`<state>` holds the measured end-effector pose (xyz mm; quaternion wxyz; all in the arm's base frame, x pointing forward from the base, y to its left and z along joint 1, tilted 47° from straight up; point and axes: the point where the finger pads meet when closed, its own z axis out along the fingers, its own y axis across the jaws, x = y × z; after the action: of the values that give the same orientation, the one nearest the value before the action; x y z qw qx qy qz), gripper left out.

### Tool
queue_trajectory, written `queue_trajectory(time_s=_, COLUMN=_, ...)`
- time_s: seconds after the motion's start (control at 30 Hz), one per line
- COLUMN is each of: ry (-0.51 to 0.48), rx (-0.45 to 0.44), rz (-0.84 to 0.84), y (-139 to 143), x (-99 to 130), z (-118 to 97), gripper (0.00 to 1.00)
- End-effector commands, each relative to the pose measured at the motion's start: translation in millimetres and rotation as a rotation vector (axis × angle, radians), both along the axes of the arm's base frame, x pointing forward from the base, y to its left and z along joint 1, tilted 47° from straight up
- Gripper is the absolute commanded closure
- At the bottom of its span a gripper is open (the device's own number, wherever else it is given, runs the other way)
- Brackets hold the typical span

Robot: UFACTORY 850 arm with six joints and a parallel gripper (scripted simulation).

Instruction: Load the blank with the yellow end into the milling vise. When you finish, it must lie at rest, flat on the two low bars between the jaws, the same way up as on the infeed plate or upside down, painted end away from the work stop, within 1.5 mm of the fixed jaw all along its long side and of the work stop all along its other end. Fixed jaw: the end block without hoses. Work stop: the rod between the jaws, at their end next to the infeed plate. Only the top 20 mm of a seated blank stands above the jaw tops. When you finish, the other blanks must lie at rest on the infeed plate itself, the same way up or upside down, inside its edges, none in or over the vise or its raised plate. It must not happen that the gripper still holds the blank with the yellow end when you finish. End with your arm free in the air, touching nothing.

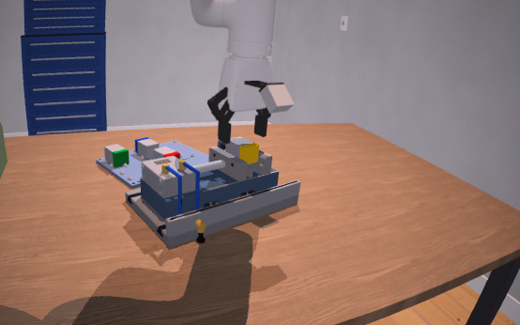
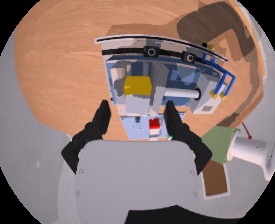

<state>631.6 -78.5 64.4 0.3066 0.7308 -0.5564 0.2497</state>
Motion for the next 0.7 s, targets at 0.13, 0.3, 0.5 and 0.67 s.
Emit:
queue_trajectory(time_s=0.13, ry=-0.001, rx=0.000, rz=0.001, y=1.5, x=0.6, z=1.5, gripper=0.00)
queue_trajectory(time_s=0.3, ry=-0.002, rx=0.000, rz=0.001, y=2.1, x=0.6, z=2.0, gripper=0.00)
queue_trajectory(time_s=0.5, ry=-0.001, rx=0.000, rz=0.001, y=3.4, x=0.6, z=3.3, gripper=0.00)
queue_trajectory(time_s=0.67, ry=-0.001, rx=0.000, rz=0.001, y=3.6, x=0.6, z=3.5, gripper=0.00)
